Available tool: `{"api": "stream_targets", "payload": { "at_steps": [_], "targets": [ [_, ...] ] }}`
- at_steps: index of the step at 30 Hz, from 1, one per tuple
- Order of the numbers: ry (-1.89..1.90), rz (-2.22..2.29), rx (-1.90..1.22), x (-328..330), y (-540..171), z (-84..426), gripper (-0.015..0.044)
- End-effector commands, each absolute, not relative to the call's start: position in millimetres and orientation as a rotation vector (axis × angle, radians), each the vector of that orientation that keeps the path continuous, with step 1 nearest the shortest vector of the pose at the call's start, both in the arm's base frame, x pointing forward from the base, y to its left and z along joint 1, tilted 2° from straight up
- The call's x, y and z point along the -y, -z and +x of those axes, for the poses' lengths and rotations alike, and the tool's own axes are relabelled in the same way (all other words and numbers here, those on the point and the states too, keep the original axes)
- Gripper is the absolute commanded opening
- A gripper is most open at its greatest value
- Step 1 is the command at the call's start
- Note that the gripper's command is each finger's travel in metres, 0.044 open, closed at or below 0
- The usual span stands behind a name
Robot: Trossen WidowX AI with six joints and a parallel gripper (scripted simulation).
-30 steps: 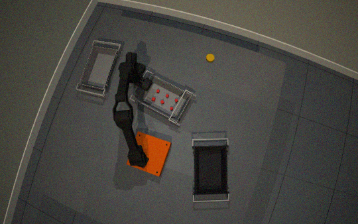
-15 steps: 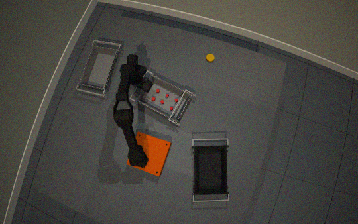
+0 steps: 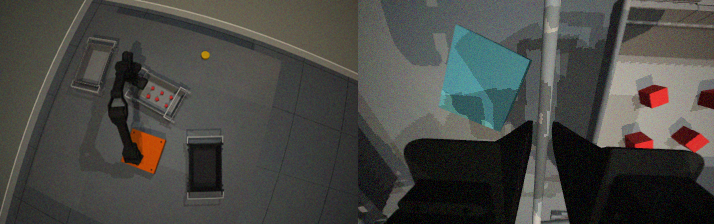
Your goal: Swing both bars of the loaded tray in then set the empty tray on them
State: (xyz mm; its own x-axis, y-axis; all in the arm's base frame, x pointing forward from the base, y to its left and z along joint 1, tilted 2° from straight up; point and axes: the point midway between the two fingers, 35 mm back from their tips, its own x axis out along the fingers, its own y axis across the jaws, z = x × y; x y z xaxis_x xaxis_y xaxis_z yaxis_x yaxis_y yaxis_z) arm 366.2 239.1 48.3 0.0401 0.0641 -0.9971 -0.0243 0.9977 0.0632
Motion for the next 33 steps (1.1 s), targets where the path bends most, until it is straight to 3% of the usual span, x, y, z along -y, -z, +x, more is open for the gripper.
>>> {"api": "stream_targets", "payload": {
  "at_steps": [1, 33],
  "targets": [
    [-0.065, 0.035, -1.539, -232, -57, 365, 0.0081],
    [-0.060, 0.030, -1.538, -166, -76, 367, 0.0081]
  ]
}}
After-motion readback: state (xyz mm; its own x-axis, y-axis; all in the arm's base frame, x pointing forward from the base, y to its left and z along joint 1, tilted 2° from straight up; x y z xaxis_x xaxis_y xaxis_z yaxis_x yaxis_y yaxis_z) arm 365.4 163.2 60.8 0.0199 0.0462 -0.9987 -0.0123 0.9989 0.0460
